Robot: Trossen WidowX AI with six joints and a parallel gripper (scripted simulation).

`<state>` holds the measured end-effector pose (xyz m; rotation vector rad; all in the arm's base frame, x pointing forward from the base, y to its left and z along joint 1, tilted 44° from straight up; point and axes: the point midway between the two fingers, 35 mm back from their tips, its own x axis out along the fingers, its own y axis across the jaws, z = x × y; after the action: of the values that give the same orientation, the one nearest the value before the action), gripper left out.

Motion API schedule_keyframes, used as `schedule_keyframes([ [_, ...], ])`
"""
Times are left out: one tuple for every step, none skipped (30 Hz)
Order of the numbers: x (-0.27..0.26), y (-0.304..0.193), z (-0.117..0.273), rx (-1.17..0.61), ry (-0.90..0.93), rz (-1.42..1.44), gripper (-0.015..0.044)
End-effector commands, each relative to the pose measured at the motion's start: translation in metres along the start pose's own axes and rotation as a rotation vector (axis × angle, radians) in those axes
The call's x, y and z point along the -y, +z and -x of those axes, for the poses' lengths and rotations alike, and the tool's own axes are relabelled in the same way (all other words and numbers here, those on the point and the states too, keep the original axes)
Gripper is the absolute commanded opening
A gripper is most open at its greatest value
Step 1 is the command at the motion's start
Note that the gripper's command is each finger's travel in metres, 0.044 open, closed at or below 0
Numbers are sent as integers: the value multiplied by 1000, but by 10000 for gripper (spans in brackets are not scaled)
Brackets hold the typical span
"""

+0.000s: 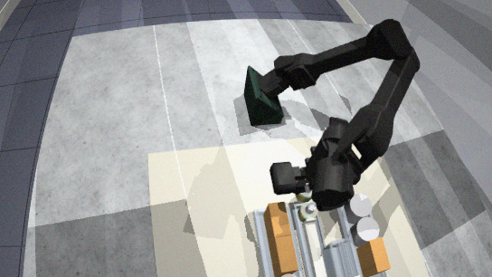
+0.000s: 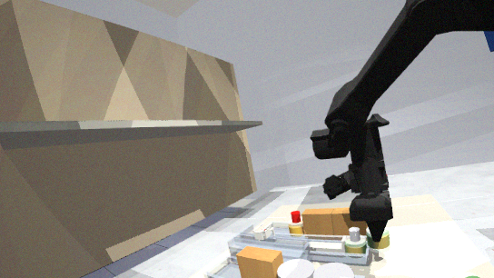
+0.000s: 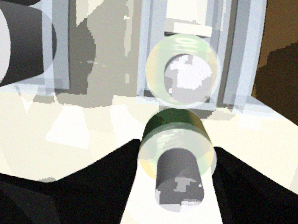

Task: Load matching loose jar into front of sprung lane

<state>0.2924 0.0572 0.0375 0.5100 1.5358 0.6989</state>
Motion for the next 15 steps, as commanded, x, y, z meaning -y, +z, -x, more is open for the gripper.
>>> schedule_keyframes([
  [-1, 4, 1, 6, 2, 1, 0],
  [-1, 5, 1, 6, 2, 1, 0],
  [-1, 5, 1, 6, 2, 1, 0],
  [-1, 5, 1, 6, 2, 1, 0],
  [-1, 6, 1, 6, 2, 1, 0],
  [-1, 6, 1, 6, 2, 1, 0],
  [-1, 7, 1, 6, 2, 1, 0],
  [-1, 7, 1, 6, 2, 1, 0],
  [-1, 7, 1, 6, 2, 1, 0],
  [-1, 8, 1, 6, 2, 1, 0],
  [-1, 8, 1, 6, 2, 1, 0],
  [-1, 9, 1, 6, 2, 1, 0],
  [-1, 9, 1, 6, 2, 1, 0],
  [-1, 9, 1, 6, 2, 1, 0],
  [-1, 10, 1, 6, 2, 1, 0],
])
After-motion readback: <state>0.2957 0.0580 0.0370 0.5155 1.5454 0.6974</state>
